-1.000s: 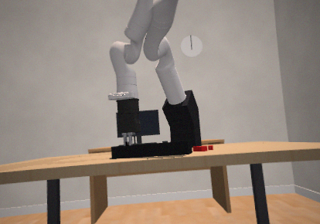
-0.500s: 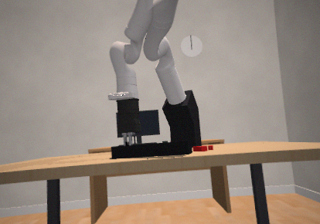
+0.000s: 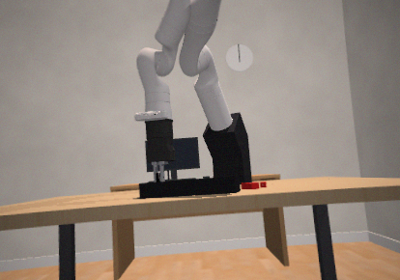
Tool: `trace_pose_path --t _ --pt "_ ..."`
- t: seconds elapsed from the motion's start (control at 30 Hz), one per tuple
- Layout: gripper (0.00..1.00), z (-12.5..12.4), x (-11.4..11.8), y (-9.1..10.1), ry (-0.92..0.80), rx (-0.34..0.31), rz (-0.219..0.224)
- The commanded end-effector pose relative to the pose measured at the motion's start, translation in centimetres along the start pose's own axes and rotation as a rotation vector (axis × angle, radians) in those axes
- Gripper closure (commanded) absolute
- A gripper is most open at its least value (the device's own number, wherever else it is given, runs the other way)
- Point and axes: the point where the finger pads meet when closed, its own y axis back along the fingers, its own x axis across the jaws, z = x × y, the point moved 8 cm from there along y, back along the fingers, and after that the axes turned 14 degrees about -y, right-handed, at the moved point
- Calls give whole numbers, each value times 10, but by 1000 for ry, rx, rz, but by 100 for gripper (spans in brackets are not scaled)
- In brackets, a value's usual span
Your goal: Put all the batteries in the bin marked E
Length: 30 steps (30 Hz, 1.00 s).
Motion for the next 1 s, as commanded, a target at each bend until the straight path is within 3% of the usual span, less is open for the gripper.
trace_pose_path --t 0.0,0.4,0.6,0.97 --pt "69 -1 -3 5 -1 5 -7" --pt "69 -1 -3 18 0 5 -7" --pt "69 -1 -2 41 0 5 -7" --pt "69 -1 -2 41 0 5 -7"
